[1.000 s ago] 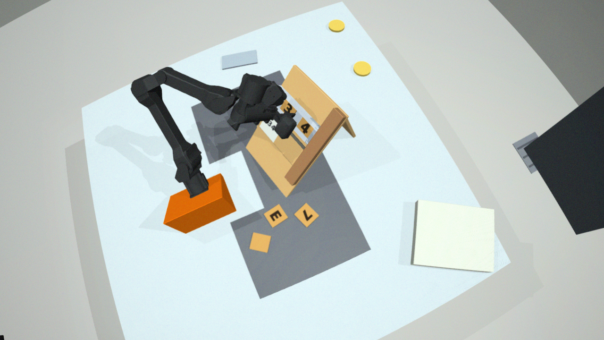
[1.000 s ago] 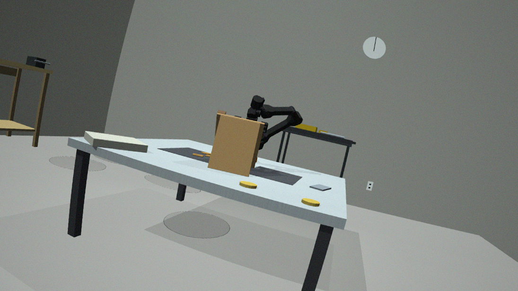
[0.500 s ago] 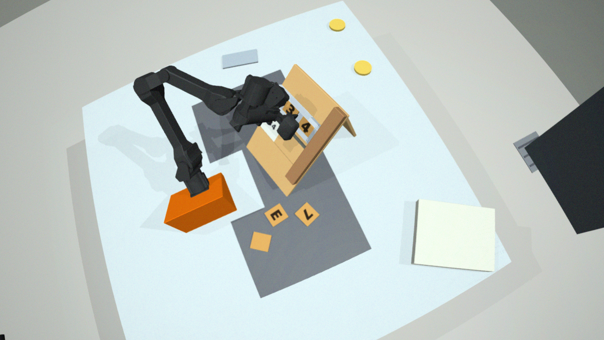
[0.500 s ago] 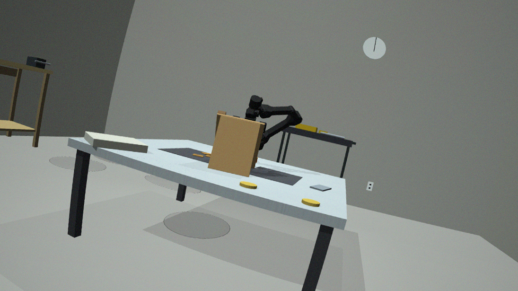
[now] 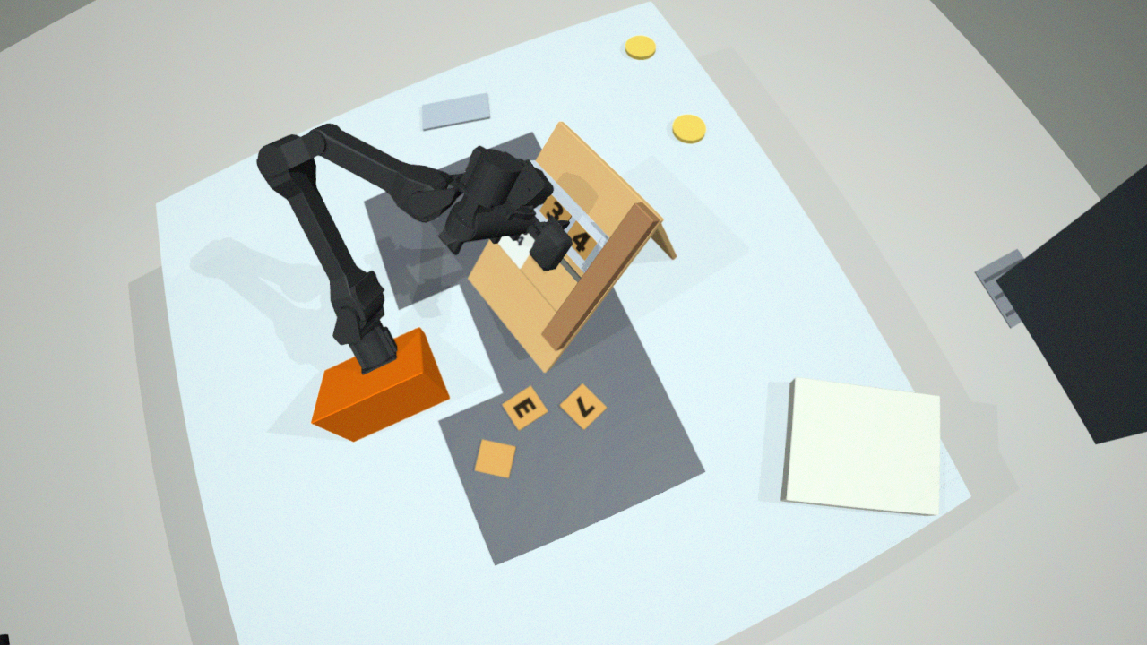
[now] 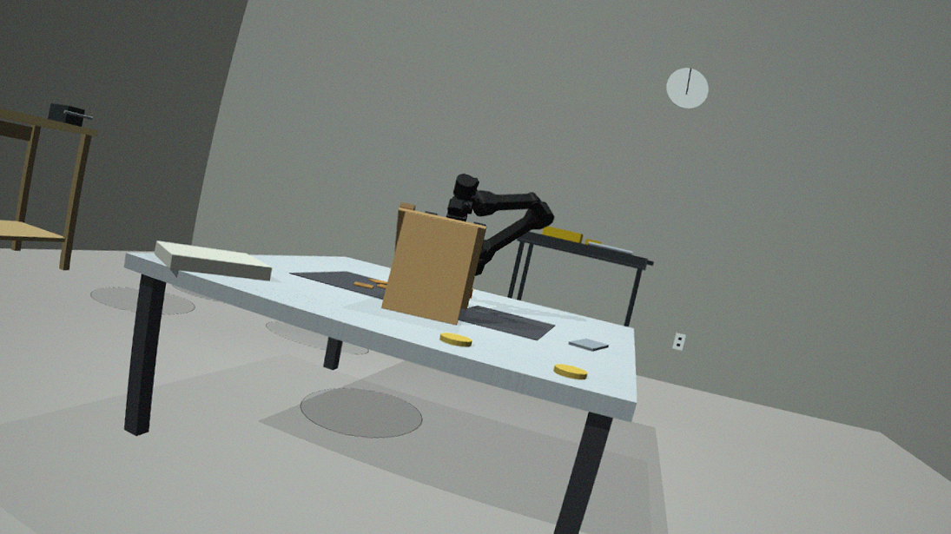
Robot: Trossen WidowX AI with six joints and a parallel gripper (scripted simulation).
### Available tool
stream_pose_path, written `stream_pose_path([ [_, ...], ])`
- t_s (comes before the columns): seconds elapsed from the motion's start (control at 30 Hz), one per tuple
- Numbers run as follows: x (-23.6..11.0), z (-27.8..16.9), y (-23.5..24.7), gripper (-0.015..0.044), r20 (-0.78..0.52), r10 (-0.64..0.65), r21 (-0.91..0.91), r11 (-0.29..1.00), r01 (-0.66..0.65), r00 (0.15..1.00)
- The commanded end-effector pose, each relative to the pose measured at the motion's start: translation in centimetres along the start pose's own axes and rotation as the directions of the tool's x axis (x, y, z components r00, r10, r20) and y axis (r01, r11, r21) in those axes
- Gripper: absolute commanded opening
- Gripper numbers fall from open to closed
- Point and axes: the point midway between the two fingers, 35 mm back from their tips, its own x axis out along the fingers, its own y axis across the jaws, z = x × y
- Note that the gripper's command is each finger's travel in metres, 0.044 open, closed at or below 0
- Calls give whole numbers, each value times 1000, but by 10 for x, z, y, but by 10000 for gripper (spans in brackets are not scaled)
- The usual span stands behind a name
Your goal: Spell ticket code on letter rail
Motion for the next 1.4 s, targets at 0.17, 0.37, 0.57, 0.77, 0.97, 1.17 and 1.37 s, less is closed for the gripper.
stream_pose_path([
  [0.17,0,0,-1,131,0,0,0,1000,0,1000],
  [0.37,-4,0,-1,289,0,5,-5,1000,-5,1000],
  [0.57,-13,1,-1,295,0,6,-5,1000,-6,1000],
  [0.77,-18,0,-1,295,-1,5,-5,1000,-5,1000],
  [0.97,-23,-1,-3,295,-1,5,-5,1000,-5,1000],
  [1.17,-29,-1,-5,295,-1,5,-4,1000,-5,1000],
  [1.37,-34,-2,-5,295,-1,5,-4,1000,-5,1000],
])
